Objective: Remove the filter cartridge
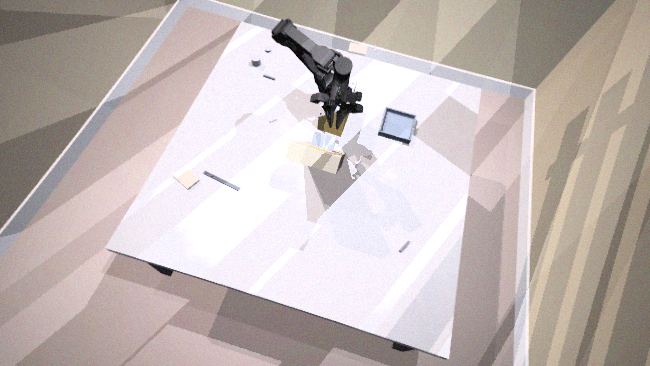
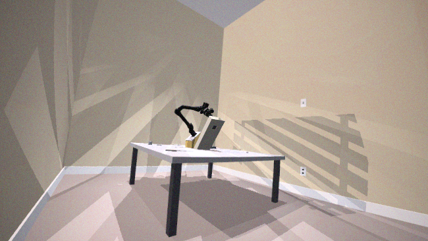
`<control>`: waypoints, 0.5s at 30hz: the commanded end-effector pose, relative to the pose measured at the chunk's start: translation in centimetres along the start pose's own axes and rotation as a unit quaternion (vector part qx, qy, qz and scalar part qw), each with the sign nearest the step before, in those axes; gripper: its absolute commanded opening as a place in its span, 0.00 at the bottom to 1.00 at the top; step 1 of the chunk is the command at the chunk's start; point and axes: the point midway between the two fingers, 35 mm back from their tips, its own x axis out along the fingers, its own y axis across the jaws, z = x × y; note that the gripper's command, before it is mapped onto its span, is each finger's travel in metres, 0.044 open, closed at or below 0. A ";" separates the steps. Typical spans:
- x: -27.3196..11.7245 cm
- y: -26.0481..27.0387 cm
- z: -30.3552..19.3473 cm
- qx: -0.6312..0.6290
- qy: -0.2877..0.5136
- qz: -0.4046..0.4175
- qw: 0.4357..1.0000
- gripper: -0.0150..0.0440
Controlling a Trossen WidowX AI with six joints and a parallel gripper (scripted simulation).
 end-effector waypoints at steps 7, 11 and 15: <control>1.3 -0.2 -5.7 -0.141 0.094 -0.013 0.985 0.45; 1.3 -0.2 -5.7 -0.141 0.094 -0.013 0.985 0.45; 1.4 -0.2 -5.7 -0.141 0.094 -0.012 0.985 0.45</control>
